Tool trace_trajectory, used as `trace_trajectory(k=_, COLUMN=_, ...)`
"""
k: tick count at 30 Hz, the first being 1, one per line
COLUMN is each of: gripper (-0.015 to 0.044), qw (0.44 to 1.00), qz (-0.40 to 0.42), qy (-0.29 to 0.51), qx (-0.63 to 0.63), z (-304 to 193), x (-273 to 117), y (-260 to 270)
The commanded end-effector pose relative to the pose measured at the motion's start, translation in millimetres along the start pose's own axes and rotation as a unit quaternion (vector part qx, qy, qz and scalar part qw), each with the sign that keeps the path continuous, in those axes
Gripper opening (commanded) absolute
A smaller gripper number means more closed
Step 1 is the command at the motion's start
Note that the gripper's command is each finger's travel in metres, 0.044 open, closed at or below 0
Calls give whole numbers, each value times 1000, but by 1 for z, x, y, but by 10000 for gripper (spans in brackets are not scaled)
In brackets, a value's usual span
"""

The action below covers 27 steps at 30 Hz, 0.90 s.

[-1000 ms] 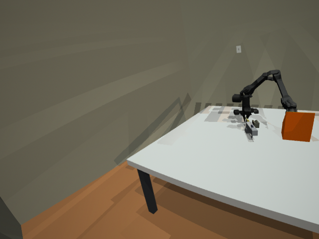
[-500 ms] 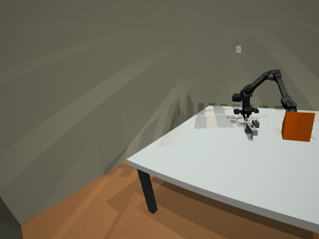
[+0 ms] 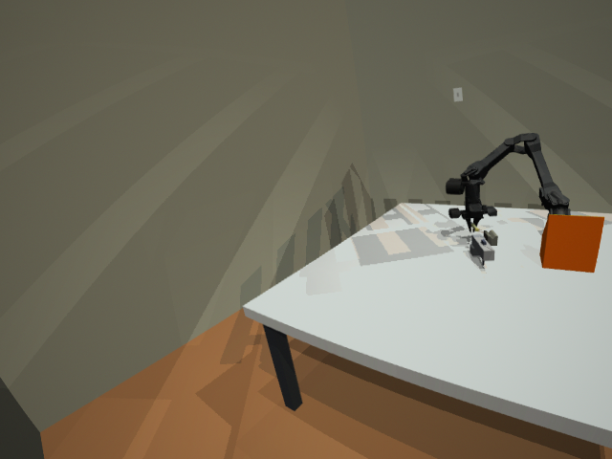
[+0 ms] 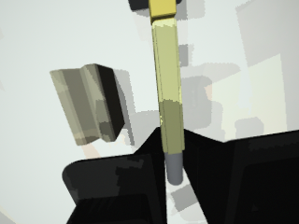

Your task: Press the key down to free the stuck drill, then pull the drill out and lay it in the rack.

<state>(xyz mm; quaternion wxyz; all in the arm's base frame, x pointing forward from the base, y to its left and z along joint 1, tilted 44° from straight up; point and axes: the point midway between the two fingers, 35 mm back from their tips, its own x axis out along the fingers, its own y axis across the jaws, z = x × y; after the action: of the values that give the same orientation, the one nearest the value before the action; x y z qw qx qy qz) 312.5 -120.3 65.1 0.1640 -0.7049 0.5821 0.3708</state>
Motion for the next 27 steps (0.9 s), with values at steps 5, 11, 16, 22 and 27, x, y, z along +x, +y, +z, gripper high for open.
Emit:
trace_trajectory(k=5, gripper=0, qw=1000, qz=-2, qy=2, qx=3, z=0, x=-4, y=-1)
trace_trajectory(k=11, gripper=0, qw=1000, qz=-2, qy=1, qx=3, z=1, x=-6, y=-1)
trace_trajectory(k=16, gripper=0, qw=1000, qz=-2, qy=1, qx=3, z=1, x=-8, y=-1)
trace_trajectory(k=22, gripper=0, qw=1000, qz=-2, qy=1, qx=3, z=1, x=-9, y=-2)
trace_trajectory(k=27, gripper=0, qw=1000, qz=-2, qy=1, qx=3, z=2, x=-10, y=-2)
